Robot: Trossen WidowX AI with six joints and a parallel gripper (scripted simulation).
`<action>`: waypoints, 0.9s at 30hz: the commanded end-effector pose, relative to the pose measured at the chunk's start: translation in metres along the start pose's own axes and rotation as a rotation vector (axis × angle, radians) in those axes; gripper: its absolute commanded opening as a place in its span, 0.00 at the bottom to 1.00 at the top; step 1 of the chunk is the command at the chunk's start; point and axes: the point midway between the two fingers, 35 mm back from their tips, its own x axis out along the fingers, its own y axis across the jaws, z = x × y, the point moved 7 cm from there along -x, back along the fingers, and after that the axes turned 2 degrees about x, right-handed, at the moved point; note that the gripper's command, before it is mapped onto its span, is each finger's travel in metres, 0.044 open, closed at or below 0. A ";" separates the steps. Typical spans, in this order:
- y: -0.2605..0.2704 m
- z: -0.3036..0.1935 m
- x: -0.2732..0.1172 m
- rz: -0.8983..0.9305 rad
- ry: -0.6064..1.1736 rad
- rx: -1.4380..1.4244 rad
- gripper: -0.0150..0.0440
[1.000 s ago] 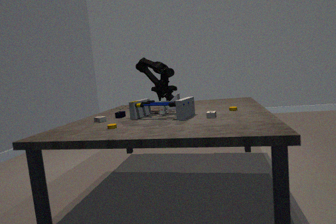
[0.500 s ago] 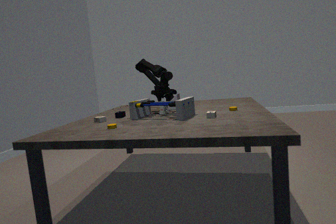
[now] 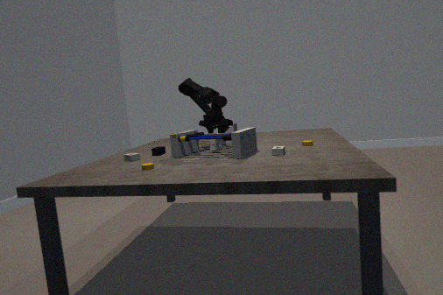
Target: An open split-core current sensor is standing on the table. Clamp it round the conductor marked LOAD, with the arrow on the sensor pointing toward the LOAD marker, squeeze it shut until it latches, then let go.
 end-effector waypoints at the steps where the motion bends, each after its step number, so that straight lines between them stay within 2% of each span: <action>1: 0.000 0.000 0.000 0.001 0.000 0.004 0.61; 15: 0.000 0.000 0.000 0.001 0.000 0.004 0.45; 19: -0.001 0.001 -0.003 -0.004 -0.004 -0.002 0.27; 20: -0.001 0.001 -0.003 -0.004 -0.004 -0.002 0.25; 27: -0.001 0.001 -0.003 -0.004 -0.004 -0.002 0.25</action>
